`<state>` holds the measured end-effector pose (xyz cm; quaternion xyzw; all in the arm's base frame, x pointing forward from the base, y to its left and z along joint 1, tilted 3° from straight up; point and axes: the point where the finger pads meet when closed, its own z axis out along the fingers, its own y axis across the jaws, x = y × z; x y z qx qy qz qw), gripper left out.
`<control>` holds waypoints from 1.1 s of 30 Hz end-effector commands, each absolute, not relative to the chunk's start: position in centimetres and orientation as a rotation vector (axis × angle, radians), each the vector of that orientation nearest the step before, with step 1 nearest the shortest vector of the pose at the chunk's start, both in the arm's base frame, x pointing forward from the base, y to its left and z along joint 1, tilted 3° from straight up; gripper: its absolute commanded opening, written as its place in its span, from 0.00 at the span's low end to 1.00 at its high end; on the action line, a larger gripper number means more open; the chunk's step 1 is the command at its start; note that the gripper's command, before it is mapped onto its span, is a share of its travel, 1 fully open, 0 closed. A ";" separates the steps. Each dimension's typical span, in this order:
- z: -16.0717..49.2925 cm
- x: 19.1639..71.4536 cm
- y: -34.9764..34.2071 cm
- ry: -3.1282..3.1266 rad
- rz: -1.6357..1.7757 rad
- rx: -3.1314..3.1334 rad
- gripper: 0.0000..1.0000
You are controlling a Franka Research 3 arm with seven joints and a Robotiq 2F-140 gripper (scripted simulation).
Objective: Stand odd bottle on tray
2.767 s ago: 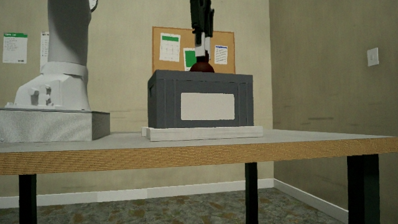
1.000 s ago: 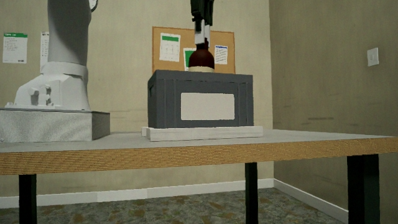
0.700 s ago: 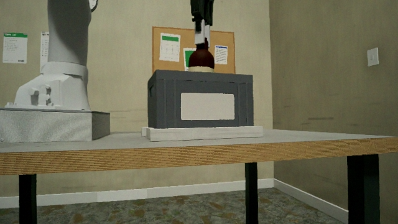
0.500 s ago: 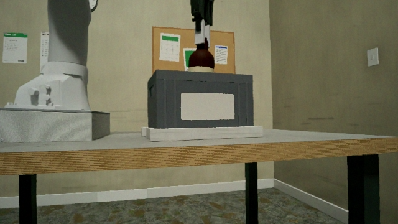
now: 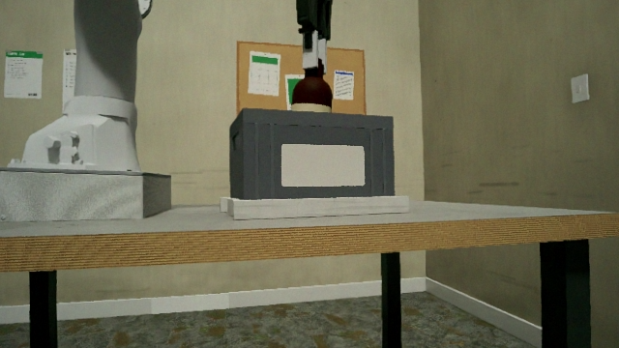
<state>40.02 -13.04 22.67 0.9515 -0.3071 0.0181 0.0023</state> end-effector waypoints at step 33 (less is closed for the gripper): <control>23.9 40.2 -13.0 -0.970 0.069 2.985 0.10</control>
